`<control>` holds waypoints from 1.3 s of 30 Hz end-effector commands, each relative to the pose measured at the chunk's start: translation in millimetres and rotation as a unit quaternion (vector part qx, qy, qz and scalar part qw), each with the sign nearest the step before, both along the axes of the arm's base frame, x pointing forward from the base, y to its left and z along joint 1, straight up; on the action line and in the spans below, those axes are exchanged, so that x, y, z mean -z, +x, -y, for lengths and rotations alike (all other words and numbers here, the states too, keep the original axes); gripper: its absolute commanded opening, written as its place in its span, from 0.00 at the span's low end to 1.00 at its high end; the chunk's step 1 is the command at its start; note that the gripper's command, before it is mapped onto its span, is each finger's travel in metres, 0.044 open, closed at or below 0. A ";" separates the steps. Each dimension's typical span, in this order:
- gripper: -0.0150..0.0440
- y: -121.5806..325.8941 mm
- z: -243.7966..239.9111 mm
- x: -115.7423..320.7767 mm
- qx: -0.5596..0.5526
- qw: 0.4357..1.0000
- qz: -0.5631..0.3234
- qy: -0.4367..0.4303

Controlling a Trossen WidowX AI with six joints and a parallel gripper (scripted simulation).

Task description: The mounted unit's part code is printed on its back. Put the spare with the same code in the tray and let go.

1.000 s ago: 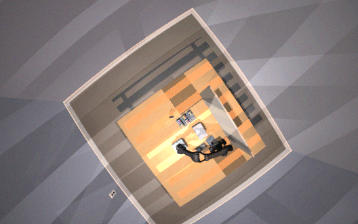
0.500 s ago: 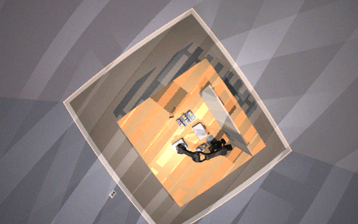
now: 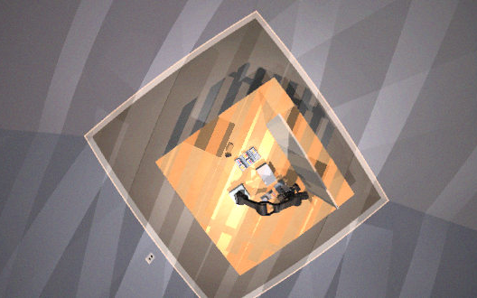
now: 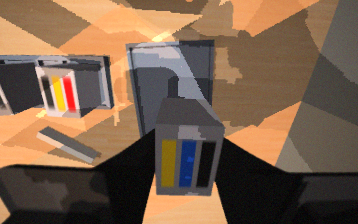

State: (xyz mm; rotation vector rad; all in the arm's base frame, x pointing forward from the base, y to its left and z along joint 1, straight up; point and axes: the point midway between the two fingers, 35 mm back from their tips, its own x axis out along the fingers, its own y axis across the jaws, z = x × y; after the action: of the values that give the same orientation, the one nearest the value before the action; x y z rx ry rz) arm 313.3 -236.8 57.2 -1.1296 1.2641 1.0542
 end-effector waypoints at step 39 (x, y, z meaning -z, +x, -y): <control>0.25 -2.7 -1.5 43.6 -0.002 1.000 -0.003 0.001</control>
State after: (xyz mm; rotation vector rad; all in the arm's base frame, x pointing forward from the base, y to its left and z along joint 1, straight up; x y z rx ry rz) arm 311.9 -235.7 19.0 -1.1293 1.2642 1.0545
